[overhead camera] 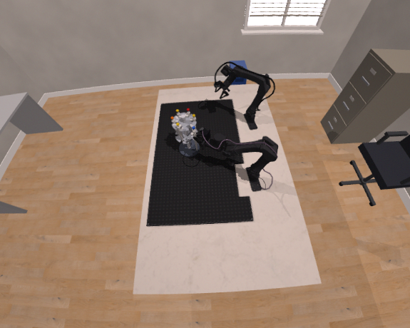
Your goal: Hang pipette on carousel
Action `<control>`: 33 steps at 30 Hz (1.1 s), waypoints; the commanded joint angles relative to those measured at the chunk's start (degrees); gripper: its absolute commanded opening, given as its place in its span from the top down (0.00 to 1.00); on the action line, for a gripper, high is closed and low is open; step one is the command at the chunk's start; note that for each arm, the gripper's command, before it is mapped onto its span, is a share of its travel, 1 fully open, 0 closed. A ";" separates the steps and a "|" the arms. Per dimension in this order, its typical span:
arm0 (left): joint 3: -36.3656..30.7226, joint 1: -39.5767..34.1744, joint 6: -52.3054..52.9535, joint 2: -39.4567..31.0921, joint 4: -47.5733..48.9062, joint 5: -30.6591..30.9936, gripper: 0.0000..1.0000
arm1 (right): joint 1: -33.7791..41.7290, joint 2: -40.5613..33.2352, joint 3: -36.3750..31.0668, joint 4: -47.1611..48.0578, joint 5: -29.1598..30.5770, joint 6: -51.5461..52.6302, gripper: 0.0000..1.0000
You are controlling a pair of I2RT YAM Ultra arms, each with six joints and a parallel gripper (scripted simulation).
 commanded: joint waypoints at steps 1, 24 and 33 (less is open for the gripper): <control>2.33 -0.22 0.31 -1.94 2.25 -0.59 0.88 | -0.58 -0.40 0.73 1.39 -1.34 -0.39 0.00; 2.56 -0.20 0.31 -2.03 1.94 -0.58 0.88 | -0.58 -0.40 0.73 1.39 -1.34 -0.39 0.00; 4.50 -0.07 0.32 -2.19 -1.61 -0.45 0.88 | -0.58 -0.40 0.73 1.39 -1.34 -0.39 0.00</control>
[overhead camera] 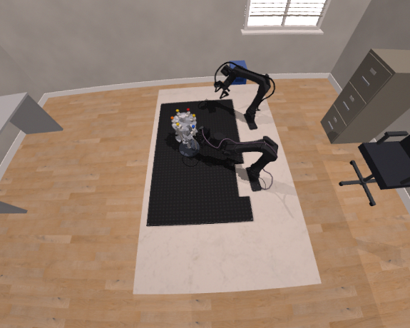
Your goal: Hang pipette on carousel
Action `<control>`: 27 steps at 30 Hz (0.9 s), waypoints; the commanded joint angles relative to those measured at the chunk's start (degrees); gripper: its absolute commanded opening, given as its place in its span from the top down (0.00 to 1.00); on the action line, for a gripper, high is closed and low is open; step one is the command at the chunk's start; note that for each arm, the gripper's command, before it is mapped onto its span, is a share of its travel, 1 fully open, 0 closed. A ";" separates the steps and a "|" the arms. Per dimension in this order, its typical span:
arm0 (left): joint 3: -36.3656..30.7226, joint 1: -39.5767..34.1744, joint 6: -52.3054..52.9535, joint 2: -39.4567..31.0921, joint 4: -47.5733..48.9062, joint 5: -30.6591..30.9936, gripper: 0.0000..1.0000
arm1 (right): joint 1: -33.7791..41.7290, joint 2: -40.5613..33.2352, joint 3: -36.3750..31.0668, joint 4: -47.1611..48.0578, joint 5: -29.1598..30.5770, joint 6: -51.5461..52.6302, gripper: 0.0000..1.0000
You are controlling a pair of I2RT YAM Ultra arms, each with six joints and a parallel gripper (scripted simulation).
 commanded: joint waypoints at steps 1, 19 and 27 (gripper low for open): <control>2.63 -0.07 0.32 -2.16 -0.55 -0.45 0.88 | -0.58 -0.40 0.73 1.39 -1.34 -0.39 0.00; 2.65 -0.07 0.33 -2.14 0.37 -0.46 0.88 | -0.58 -0.40 0.73 1.39 -1.34 -0.39 0.00; 2.65 -0.07 0.33 -2.14 0.37 -0.46 0.88 | -0.58 -0.40 0.73 1.39 -1.34 -0.39 0.00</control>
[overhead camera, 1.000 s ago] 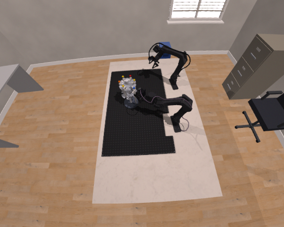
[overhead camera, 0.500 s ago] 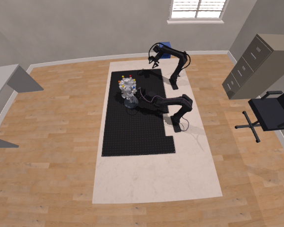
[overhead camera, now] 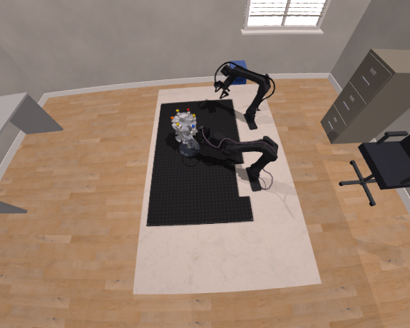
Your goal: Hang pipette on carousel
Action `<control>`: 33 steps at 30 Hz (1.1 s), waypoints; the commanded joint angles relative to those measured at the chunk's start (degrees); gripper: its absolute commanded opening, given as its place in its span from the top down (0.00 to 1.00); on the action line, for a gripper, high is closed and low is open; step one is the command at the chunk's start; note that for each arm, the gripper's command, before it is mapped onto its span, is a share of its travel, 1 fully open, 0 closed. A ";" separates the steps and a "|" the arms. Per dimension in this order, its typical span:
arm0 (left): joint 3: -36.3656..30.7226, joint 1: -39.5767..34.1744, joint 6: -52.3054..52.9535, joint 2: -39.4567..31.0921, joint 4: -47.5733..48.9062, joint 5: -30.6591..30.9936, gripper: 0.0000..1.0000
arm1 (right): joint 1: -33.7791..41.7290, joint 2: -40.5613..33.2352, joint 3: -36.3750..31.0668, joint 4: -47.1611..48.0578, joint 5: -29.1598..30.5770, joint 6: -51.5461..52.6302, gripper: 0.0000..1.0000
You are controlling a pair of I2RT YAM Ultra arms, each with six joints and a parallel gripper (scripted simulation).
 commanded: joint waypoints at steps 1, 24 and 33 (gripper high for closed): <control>2.13 -0.07 0.33 -2.14 0.65 -0.46 0.88 | -0.58 -0.40 0.73 1.39 -1.34 -0.39 0.00; 1.82 -0.03 0.33 -2.16 1.46 -0.43 0.88 | -0.58 -0.40 0.73 1.39 -1.34 -0.39 0.00; 0.90 0.08 0.33 -2.14 2.27 -0.33 0.88 | -0.58 -0.40 0.73 1.39 -1.34 -0.39 0.00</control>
